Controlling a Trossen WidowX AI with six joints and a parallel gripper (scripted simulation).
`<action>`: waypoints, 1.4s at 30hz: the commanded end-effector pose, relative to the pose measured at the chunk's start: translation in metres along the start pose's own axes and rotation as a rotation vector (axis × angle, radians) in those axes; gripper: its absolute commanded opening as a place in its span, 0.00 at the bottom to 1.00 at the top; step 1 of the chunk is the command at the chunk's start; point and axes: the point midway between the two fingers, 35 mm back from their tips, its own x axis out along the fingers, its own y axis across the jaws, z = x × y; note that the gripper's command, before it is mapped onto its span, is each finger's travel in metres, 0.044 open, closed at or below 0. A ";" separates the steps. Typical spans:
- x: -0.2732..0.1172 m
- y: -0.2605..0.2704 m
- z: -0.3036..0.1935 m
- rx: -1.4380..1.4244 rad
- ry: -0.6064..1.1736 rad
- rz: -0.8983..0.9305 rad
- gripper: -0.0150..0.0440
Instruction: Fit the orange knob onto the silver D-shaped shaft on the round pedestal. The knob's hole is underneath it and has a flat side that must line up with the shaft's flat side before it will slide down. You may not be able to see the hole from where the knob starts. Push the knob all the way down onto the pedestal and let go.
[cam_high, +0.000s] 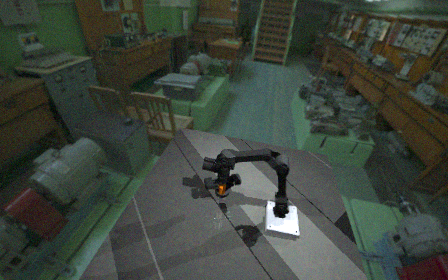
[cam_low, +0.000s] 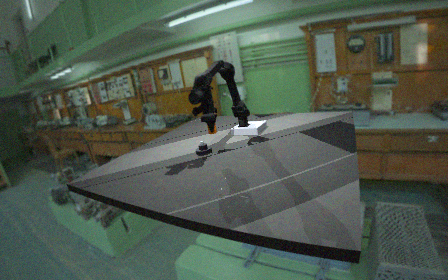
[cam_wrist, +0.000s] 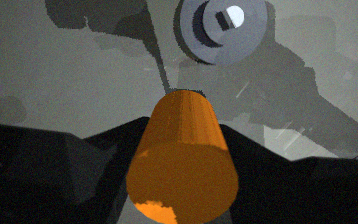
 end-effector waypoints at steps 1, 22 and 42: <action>0.004 -0.004 0.013 -0.003 -0.004 -0.002 0.25; 0.019 -0.031 0.069 -0.001 -0.010 -0.006 0.25; 0.041 -0.031 0.071 0.007 -0.010 -0.006 0.25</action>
